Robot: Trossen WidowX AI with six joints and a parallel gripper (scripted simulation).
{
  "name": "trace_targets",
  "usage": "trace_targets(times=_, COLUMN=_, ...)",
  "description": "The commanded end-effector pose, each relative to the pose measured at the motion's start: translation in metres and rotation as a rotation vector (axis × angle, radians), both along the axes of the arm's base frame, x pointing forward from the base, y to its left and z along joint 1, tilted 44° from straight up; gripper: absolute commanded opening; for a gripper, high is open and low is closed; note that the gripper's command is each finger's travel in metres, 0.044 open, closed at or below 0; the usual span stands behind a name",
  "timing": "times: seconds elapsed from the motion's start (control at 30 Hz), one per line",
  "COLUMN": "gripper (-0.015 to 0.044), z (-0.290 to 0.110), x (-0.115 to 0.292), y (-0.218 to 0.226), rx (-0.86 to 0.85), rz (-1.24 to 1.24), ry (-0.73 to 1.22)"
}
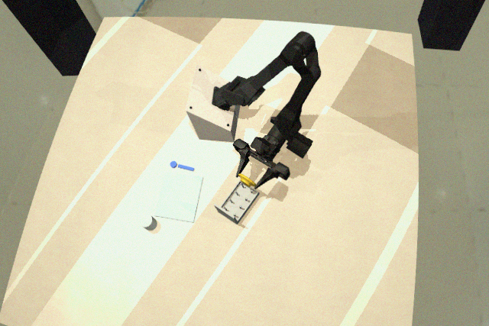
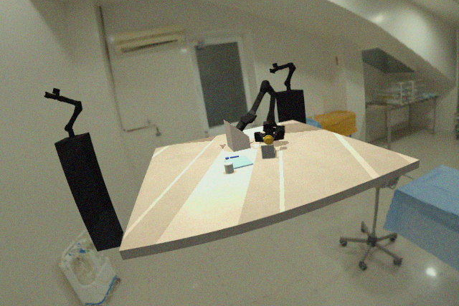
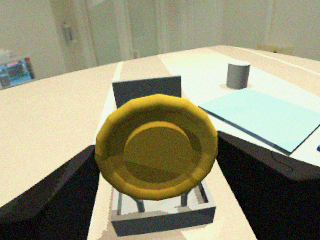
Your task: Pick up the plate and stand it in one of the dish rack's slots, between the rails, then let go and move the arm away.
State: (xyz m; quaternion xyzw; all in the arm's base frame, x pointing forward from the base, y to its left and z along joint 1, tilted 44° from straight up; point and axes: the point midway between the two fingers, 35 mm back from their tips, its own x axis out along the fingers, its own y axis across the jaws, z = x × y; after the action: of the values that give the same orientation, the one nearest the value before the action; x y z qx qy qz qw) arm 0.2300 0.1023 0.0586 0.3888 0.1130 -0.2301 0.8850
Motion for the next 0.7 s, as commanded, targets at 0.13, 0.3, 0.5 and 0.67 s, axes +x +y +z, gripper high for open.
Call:
trace_targets(times=0.13, gripper=0.0000, z=-0.010, x=0.007, y=0.002, rx=-0.003, rz=0.000, ry=0.002)
trace_targets(times=0.3, gripper=0.0000, z=-0.012, x=0.014, y=-0.001, rx=0.000, rz=-0.001, ry=0.000)
trace_targets(times=0.5, gripper=0.0000, z=-0.013, x=0.019, y=-0.003, rx=0.002, rz=-0.001, ry=-0.003)
trace_targets(times=0.67, gripper=0.0000, z=-0.015, x=0.024, y=-0.005, rx=0.009, rz=-0.003, ry=-0.009)
